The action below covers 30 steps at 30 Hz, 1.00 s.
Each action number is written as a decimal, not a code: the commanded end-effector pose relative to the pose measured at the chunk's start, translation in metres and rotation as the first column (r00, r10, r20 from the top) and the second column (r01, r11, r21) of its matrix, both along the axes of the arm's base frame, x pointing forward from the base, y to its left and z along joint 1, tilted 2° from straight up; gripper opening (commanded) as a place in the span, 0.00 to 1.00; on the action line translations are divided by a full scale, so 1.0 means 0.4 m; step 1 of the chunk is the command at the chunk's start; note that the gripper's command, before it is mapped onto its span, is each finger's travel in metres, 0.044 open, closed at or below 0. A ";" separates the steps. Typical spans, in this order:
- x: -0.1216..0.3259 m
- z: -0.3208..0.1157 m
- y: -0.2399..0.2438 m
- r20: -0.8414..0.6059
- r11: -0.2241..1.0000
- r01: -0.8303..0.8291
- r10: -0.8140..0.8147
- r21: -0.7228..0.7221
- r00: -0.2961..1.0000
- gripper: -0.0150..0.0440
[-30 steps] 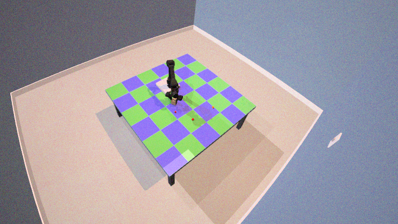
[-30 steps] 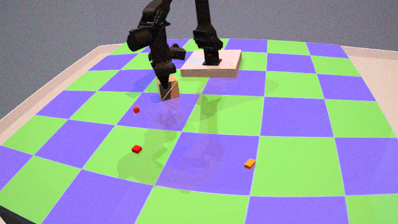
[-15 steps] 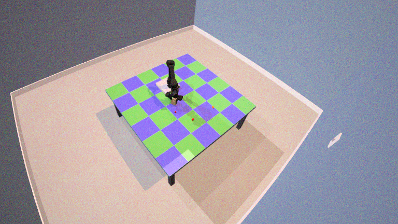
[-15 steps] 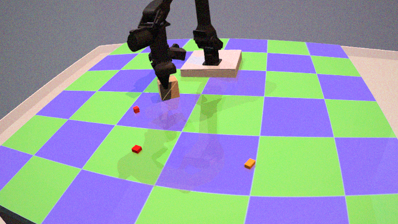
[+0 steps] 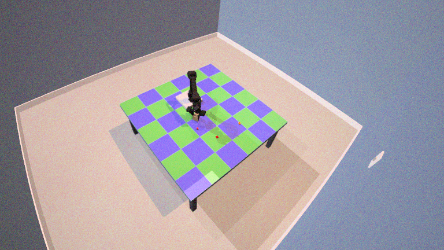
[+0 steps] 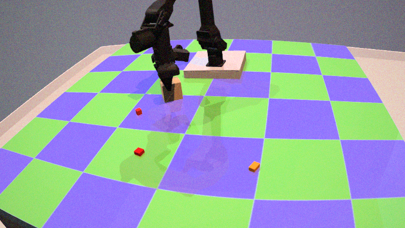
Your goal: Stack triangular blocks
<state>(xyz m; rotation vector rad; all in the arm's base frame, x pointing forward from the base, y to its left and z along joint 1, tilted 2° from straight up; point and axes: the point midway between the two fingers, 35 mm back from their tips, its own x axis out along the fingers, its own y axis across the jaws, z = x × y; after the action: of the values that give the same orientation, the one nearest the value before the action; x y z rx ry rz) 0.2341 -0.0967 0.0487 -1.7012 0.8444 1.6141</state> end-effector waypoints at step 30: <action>0.000 -0.002 0.000 0.000 1.000 0.001 -0.001 0.000 1.000 1.00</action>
<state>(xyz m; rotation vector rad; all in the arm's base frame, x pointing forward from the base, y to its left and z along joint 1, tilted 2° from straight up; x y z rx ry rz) 0.2339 -0.0966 0.0481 -1.7000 0.8457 1.6134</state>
